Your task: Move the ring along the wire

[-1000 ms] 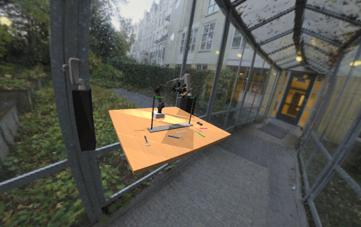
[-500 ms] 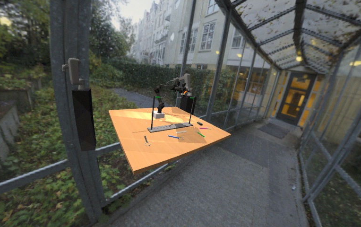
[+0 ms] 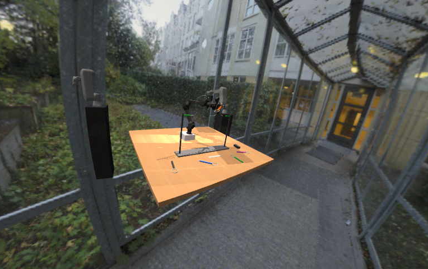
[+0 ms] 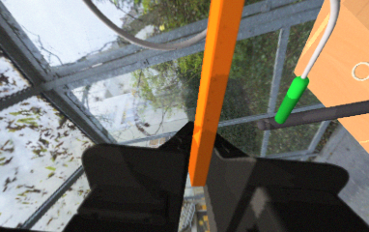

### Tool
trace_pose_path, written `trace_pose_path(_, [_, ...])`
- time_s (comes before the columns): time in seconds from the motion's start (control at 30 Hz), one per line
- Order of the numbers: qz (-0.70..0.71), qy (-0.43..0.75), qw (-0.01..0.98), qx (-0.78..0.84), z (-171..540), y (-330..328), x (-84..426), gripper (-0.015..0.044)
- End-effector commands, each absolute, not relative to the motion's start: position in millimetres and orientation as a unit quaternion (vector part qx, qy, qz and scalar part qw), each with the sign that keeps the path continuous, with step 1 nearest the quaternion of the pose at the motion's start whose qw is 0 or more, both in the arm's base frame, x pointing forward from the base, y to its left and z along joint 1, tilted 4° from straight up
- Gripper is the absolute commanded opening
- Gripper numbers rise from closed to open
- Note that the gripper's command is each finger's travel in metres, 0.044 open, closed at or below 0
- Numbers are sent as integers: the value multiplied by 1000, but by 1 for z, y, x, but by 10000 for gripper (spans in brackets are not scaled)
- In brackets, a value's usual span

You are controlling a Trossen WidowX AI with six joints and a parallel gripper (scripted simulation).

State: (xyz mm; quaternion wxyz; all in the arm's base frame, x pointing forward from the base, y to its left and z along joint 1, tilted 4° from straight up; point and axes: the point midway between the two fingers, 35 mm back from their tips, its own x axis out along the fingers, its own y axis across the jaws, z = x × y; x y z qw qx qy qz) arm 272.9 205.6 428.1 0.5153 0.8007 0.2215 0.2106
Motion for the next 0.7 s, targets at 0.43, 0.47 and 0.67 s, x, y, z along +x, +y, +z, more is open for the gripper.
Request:
trace_pose_path(0.43, [221, 214, 490, 816, 446, 197, 272, -150])
trace_pose_path(0.47, [222, 214, 489, 816, 447, 196, 272, -150])
trace_pose_path(0.67, [221, 214, 492, 814, 449, 195, 272, -150])
